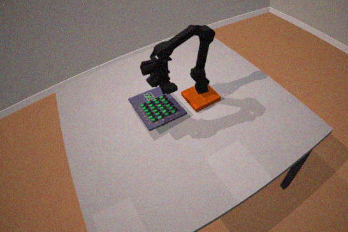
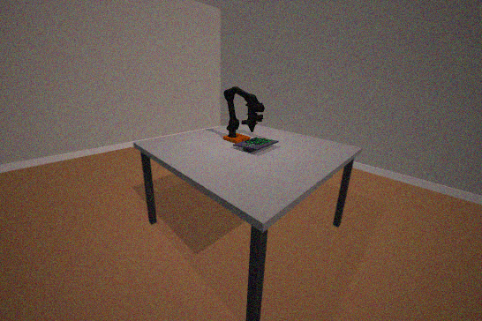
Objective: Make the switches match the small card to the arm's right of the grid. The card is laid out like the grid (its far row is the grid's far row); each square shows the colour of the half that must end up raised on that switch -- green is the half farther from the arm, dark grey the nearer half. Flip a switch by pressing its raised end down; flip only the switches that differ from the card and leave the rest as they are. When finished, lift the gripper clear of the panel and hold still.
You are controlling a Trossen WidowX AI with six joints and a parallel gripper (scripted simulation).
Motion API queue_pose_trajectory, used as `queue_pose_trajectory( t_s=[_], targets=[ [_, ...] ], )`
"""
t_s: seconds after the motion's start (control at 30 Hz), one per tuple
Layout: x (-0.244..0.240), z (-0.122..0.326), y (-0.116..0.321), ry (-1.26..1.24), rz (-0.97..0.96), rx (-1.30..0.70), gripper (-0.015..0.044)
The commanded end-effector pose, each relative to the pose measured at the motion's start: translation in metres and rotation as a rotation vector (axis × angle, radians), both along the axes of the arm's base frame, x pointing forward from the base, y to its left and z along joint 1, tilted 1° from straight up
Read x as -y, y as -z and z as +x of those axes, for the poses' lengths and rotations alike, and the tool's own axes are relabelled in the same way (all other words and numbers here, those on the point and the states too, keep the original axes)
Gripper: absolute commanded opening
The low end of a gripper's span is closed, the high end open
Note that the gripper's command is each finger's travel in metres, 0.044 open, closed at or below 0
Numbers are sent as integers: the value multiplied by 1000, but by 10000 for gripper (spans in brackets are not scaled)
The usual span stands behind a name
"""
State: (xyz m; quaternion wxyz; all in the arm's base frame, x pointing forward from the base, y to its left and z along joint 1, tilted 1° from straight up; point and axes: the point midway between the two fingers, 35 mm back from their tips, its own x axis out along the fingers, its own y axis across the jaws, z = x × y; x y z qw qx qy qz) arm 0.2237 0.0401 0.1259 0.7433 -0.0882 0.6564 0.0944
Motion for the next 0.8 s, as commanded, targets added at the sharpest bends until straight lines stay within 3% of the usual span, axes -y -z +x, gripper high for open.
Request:
queue_pose_trajectory(
  t_s=[0.0, 0.77],
  targets=[
    [-2, -1, 24, 5, -7, -20, 0],
    [-3, 3, 57, 5, -9, -28, 0]
  ],
)
